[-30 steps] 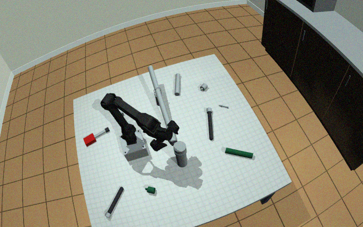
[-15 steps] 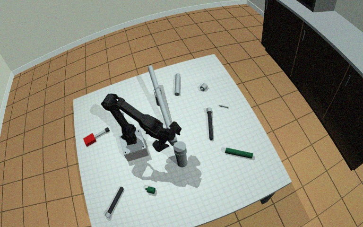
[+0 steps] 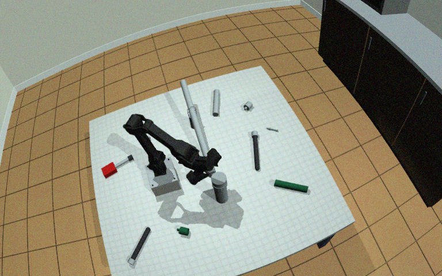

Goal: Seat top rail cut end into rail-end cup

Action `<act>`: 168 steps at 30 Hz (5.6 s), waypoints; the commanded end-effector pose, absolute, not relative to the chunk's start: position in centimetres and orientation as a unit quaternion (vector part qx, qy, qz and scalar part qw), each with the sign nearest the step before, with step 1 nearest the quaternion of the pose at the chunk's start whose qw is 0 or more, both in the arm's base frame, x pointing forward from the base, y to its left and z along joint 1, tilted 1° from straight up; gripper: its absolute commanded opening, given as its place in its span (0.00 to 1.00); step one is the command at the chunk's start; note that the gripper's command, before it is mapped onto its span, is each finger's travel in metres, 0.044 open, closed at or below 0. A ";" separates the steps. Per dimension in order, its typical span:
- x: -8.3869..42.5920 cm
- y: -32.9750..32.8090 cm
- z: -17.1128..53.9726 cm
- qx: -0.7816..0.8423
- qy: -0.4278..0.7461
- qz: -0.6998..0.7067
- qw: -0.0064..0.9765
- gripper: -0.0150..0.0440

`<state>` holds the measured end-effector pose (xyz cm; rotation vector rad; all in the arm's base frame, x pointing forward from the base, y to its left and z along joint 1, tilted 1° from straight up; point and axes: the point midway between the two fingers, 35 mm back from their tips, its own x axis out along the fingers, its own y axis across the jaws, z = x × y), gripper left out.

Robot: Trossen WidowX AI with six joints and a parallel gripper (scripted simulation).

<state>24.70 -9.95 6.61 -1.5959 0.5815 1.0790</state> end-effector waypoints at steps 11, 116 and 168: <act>24.7 -9.9 6.4 -0.666 0.253 0.450 0.539 0.25; 26.9 -3.4 11.6 -0.547 0.371 0.343 0.667 1.00; 25.2 8.4 15.1 0.222 0.589 -0.110 0.769 1.00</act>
